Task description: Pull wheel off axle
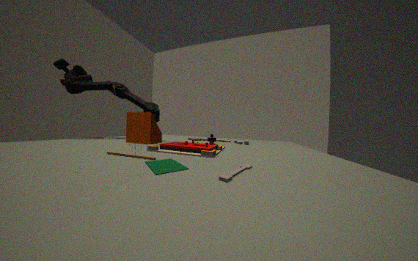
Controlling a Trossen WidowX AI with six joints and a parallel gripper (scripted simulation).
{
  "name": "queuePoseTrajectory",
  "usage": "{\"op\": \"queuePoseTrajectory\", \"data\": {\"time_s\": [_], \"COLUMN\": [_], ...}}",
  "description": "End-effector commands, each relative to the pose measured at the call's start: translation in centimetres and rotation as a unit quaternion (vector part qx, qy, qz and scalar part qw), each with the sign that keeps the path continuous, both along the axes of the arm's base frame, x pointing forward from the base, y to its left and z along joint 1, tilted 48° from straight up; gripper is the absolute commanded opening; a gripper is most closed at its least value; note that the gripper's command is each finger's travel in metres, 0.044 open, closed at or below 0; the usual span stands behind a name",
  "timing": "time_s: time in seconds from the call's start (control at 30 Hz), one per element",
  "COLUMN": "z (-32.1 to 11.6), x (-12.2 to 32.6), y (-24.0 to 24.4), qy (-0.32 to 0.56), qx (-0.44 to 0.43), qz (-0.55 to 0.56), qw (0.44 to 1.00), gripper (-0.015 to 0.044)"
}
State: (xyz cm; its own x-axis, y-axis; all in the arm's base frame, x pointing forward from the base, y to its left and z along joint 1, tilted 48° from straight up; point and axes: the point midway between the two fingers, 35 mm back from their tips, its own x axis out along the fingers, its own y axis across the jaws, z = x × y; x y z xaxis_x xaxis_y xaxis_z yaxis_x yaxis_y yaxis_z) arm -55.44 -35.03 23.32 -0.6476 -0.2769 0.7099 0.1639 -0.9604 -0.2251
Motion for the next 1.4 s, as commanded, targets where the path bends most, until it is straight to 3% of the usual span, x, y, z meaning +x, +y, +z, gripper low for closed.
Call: {"op": "queuePoseTrajectory", "data": {"time_s": [0.0,0.1,0.87,1.37], "z": [0.0,-0.3,-5.8,-9.9], "x": [0.1,1.1,15.1,25.2], "y": [-0.2,-2.3,-21.5,-28.0], "qy": [-0.001,-0.007,-0.122,-0.208], "qx": [0.001,0.022,0.170,0.243], "qz": [0.001,0.017,0.228,0.328], "qw": [1.000,1.000,0.951,0.889], "gripper": [0.0374,0.0300,0.0300,0.0300]}}
